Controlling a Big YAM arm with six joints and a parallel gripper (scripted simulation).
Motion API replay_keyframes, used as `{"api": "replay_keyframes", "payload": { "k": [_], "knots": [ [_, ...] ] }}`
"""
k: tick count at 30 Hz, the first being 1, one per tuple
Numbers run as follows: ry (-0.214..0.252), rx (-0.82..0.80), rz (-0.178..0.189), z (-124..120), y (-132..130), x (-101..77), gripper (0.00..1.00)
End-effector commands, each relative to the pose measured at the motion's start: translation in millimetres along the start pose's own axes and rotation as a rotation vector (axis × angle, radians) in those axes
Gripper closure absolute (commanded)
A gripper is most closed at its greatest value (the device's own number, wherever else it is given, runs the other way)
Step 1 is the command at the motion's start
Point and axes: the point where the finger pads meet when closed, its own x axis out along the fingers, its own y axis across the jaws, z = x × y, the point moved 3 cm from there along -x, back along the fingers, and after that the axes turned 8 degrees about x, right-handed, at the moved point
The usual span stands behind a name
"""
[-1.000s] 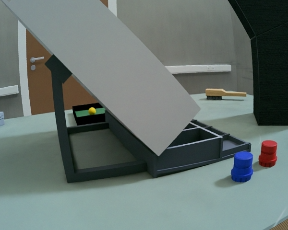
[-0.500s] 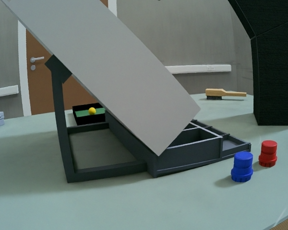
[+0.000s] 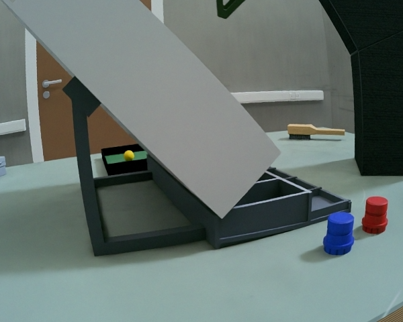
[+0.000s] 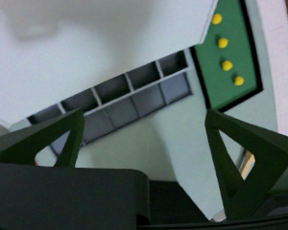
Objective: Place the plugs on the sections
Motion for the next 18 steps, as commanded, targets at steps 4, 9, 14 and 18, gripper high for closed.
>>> {"api": "replay_keyframes", "payload": {
  "k": [4, 9, 14, 18],
  "knots": [
    [0.093, -0.094, 0.084, 10.4, -4.7, -0.6, 0.00],
    [0.200, -0.184, 0.174, 15.1, -6.1, -2.8, 0.00],
    [0.285, -0.255, 0.246, 18.9, -6.8, -4.1, 0.00],
    [0.298, -0.267, 0.257, 17.0, -6.8, -4.3, 0.00]
  ]
}}
